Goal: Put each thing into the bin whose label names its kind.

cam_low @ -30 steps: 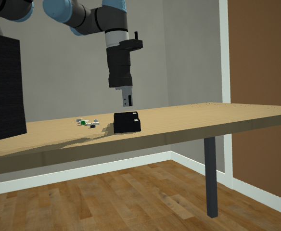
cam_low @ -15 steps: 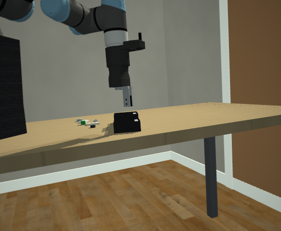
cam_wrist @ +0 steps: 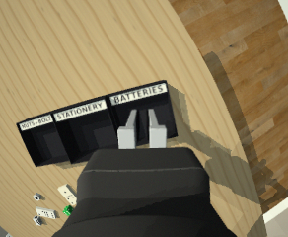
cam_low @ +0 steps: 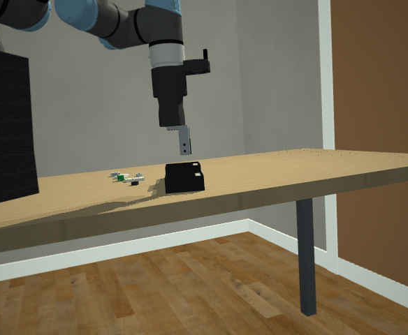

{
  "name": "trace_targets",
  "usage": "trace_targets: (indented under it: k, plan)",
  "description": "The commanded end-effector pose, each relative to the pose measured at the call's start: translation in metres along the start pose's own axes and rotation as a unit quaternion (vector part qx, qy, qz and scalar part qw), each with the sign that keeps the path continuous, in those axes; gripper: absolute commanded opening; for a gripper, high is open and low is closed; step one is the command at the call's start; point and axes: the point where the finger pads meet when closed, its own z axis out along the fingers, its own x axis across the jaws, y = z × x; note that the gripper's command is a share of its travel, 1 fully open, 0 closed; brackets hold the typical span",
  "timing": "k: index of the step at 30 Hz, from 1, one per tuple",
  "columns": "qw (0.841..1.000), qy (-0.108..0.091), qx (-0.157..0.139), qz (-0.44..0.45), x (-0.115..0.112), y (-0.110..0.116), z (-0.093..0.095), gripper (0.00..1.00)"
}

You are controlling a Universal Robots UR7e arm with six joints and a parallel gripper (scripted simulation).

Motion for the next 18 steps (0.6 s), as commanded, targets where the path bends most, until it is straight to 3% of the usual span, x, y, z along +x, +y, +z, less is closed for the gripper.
trace_targets:
  k: [1,12,18]
  plan:
    - [0.997,-0.007,-0.001,-0.078,0.0,0.002,-0.001,0.31]
    - [0.992,-0.01,-0.001,-0.122,0.0,0.002,-0.001,0.31]
    - [0.992,-0.009,0.0,-0.123,-0.001,0.001,0.016,0.31]
